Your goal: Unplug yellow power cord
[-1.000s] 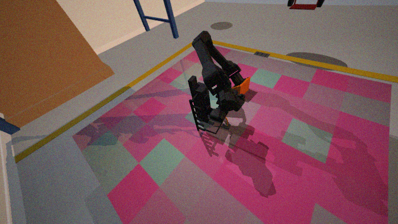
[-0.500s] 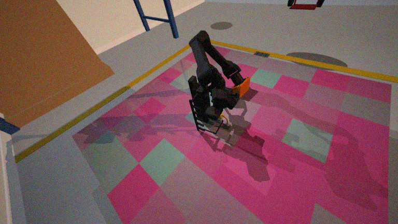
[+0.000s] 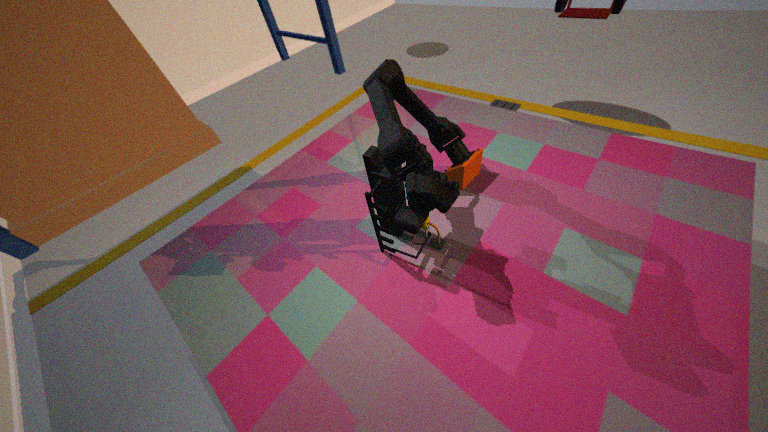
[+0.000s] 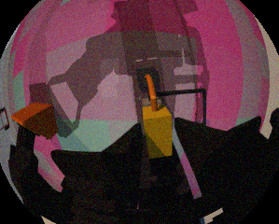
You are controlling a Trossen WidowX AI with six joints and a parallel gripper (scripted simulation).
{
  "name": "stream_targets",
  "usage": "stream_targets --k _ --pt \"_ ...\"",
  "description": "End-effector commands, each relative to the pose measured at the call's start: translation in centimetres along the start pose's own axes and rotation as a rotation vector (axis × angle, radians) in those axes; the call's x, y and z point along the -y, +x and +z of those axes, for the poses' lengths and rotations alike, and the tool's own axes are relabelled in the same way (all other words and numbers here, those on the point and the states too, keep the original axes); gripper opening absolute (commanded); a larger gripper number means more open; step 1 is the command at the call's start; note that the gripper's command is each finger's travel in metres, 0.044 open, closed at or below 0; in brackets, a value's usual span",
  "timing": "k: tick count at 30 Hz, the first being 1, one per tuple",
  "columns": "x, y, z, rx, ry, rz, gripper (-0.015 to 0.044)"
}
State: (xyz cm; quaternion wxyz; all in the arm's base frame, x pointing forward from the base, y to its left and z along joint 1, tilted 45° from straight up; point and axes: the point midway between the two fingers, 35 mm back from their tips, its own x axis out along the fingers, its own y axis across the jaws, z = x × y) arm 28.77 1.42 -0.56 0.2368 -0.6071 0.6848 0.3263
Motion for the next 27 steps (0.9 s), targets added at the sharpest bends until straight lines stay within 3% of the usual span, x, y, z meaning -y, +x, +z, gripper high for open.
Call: stream_targets --k 1,4,12,27 --pt "0.0 0.0 0.0 0.0 0.0 0.0 0.0134" --pt "0.0 0.0 0.0 0.0 0.0 0.0 0.0055" --pt "0.0 0.0 0.0 0.0 0.0 0.0 0.0002" --pt "0.2 -0.1 2.0 0.002 -0.002 -0.001 0.0"
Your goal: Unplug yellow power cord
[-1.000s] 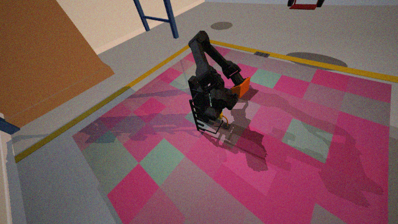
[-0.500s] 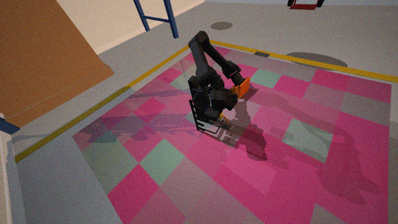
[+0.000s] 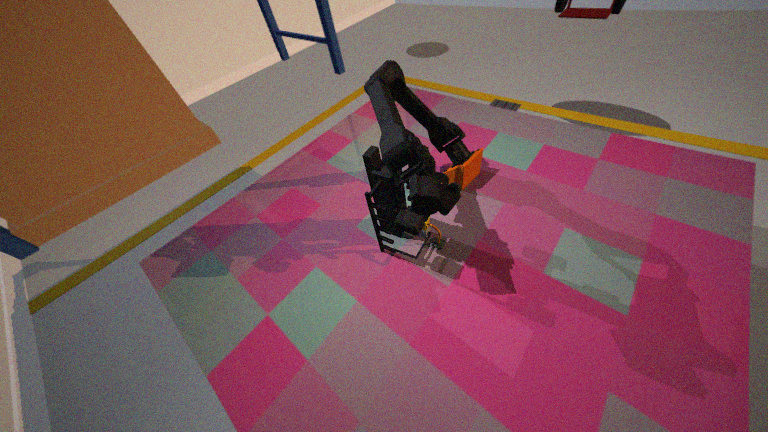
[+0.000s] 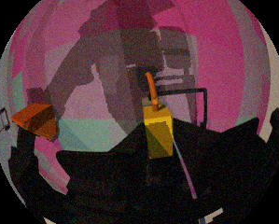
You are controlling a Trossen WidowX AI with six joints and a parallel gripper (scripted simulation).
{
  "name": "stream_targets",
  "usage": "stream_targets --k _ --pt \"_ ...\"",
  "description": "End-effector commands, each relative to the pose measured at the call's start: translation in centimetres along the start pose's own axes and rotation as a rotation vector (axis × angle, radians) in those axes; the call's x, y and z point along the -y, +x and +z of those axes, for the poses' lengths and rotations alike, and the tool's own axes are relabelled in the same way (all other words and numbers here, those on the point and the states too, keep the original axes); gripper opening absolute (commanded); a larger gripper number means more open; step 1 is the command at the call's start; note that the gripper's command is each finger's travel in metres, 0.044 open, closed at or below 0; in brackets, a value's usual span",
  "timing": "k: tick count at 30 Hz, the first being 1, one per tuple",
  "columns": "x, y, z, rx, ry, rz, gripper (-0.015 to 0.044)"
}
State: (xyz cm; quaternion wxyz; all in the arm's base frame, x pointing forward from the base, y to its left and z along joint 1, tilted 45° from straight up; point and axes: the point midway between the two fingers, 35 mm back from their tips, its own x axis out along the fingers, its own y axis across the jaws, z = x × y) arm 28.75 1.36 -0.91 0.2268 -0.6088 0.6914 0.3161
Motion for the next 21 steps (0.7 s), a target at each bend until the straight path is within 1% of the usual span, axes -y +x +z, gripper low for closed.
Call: stream_targets --k 1,18,21 --pt "0.1 -0.5 2.0 0.032 -0.007 -0.008 0.0" --pt "0.0 -1.0 4.7 0.033 -0.009 -0.009 0.0" --pt "0.0 -0.4 3.7 0.028 -0.01 -0.008 0.0079"
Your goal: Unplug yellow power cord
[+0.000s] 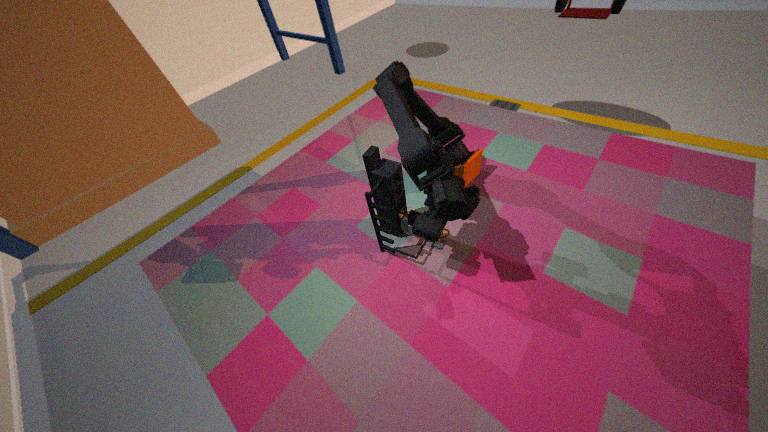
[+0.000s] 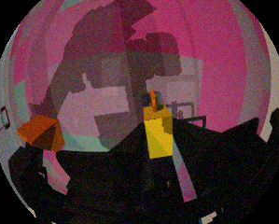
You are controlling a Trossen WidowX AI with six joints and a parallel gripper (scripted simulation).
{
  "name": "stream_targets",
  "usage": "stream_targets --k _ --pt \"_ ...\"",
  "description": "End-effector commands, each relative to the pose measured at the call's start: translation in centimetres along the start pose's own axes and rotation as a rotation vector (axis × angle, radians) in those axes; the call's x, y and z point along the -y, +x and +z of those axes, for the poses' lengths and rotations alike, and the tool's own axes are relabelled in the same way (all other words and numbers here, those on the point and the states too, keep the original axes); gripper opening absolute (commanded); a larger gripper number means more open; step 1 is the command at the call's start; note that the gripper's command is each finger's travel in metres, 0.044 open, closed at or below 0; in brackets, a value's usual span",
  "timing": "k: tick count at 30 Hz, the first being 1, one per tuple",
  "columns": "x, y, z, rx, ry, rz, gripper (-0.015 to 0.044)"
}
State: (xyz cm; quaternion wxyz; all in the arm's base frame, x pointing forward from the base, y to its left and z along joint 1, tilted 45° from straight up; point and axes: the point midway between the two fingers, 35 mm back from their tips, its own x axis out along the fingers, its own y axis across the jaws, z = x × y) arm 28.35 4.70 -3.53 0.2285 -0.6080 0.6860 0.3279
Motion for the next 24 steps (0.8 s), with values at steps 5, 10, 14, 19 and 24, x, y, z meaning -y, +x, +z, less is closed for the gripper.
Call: stream_targets --k 5,10,14,19,24 --pt "0.2 0.1 -0.8 0.008 0.007 -0.006 0.021" --pt "0.2 0.1 -0.8 0.008 0.007 -0.006 0.0341" --pt "0.4 -0.5 1.5 0.01 0.006 -0.008 0.044" --pt "0.2 -1.2 5.3 0.011 0.007 -0.007 0.044" --pt "0.2 -1.2 5.3 0.011 0.007 -0.007 0.044"
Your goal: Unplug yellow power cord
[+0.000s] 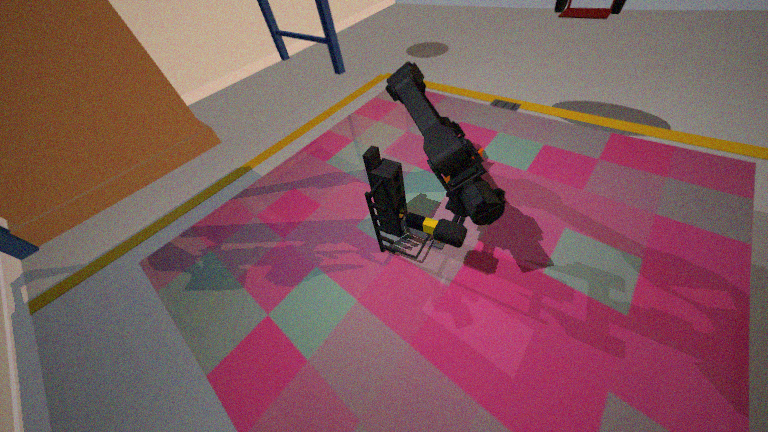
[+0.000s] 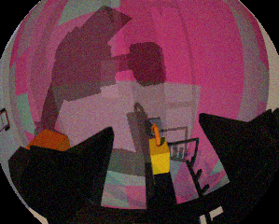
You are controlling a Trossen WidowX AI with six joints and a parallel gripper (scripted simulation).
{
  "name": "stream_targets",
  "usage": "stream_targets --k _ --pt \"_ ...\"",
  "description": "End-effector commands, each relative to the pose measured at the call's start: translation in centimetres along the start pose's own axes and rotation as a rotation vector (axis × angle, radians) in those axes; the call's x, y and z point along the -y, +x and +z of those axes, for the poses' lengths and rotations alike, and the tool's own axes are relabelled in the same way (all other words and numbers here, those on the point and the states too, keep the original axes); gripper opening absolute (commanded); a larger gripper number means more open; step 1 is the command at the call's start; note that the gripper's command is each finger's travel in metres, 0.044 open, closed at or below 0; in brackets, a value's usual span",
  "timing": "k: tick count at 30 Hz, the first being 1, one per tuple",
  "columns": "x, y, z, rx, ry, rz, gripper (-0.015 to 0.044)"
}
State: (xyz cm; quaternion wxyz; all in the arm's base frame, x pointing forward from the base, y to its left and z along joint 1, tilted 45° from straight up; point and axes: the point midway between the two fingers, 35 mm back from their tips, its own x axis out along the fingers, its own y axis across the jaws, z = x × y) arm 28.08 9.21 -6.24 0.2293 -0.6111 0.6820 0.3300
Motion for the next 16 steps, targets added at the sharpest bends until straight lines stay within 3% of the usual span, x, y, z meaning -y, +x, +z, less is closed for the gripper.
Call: stream_targets --k 1,16 --pt "0.22 -0.12 0.1 0.008 0.013 0.001 0.044" --pt "0.22 -0.12 0.1 0.008 0.013 0.001 0.044"
